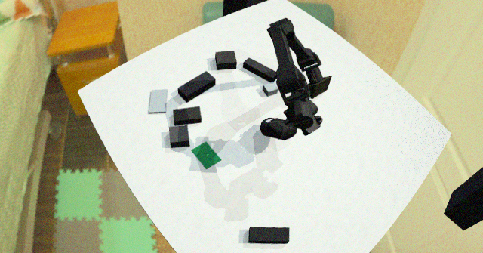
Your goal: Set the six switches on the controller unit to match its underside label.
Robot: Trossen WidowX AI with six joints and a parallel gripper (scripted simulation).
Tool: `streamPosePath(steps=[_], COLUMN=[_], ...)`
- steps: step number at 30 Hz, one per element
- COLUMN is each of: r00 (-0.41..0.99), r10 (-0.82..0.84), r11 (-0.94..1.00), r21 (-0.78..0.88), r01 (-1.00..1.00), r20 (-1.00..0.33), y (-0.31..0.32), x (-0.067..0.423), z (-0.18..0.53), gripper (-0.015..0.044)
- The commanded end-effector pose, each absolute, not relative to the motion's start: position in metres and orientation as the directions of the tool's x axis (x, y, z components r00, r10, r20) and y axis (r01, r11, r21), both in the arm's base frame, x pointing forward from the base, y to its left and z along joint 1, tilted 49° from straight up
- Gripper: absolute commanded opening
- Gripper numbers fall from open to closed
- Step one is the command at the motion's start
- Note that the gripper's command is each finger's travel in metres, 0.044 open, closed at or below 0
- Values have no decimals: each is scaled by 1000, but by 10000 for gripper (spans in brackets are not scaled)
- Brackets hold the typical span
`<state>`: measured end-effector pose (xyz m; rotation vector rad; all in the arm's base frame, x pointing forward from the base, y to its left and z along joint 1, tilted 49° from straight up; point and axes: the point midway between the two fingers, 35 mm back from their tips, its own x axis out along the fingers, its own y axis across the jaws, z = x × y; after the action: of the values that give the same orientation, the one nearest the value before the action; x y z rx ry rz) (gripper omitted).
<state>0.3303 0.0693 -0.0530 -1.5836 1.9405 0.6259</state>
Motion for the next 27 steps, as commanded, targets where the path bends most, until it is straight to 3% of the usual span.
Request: streamPosePath(steps=[1,27], r00=[-175,-175], r10=[-727,-727], r11=[217,217], r21=[20,19], r01=[-976,-976], r20=[-664,-664], y=[61,57], x=[328,327], z=[-57,-78], gripper=[338,338])
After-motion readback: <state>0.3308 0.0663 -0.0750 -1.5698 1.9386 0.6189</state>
